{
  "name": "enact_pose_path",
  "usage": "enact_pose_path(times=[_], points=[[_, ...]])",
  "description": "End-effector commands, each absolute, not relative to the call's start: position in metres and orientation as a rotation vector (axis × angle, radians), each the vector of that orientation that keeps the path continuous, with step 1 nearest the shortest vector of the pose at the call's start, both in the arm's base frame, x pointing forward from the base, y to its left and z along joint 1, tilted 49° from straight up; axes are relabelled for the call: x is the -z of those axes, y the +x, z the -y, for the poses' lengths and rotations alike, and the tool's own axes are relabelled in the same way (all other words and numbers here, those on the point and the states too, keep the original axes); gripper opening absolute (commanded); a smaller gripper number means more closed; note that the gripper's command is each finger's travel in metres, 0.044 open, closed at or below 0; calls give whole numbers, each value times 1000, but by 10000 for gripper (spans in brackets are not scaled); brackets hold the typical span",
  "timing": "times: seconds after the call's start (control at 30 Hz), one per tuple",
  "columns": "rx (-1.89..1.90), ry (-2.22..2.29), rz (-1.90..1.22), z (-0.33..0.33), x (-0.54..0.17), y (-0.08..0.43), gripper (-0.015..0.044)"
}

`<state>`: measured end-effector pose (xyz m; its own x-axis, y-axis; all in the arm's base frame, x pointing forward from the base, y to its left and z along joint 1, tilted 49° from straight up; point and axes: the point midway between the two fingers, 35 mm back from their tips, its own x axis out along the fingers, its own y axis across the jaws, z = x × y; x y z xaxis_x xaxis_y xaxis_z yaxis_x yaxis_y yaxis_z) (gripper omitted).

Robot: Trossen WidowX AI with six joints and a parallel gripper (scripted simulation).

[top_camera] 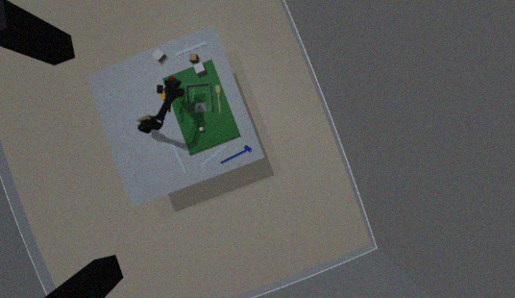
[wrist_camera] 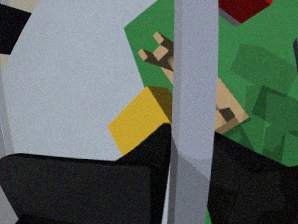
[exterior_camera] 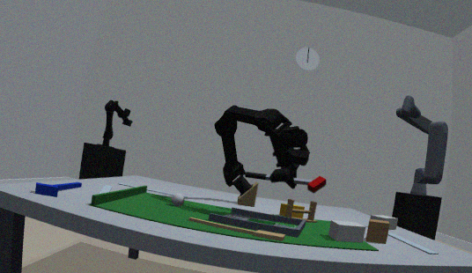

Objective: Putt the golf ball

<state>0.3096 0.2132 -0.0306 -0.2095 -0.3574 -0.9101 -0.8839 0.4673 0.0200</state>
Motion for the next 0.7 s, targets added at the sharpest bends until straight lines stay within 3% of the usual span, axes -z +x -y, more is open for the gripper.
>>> enact_pose_path(times=[0.0, 0.67], points=[[-680, -907, -1767, -205, 9, 323, 0], [-420, -210, -1698, -128, -83, 370, 0]])
